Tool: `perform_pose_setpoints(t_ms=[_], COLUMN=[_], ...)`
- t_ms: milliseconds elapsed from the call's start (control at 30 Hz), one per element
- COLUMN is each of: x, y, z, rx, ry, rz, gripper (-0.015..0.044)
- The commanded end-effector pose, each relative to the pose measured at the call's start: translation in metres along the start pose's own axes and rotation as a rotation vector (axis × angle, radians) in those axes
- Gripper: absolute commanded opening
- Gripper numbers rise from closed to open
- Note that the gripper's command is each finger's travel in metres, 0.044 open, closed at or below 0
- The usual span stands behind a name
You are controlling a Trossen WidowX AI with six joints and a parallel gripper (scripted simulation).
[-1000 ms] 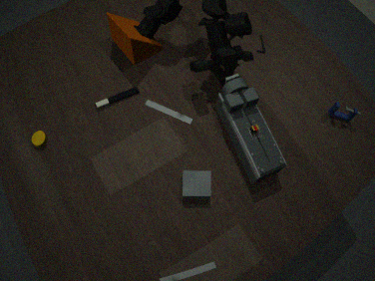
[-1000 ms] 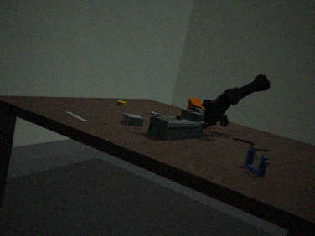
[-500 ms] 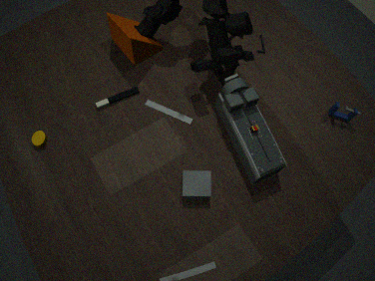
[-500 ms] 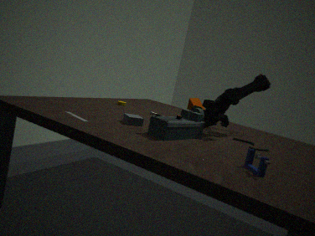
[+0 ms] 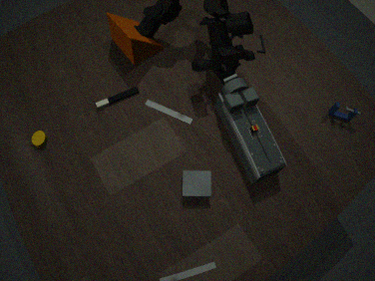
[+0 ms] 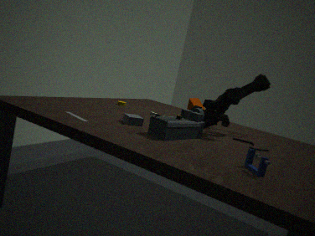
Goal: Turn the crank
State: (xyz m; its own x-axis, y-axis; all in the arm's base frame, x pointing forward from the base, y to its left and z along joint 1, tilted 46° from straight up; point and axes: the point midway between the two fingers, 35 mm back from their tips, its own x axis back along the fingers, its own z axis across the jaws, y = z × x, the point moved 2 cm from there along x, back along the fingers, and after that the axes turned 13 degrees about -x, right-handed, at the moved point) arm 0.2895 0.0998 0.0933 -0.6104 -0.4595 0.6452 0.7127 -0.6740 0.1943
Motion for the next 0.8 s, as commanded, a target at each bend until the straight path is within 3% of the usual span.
perform_pose_setpoints(t_ms=[0, 767], x=[0.0025, 0.0056], y=[0.0002, 0.0018], z=[0.0085, 0.0126], rx=[0.007, 0.007], ry=[0.023, 0.023], rz=[0.003, 0.003], gripper=[0.0000, 0.0000])
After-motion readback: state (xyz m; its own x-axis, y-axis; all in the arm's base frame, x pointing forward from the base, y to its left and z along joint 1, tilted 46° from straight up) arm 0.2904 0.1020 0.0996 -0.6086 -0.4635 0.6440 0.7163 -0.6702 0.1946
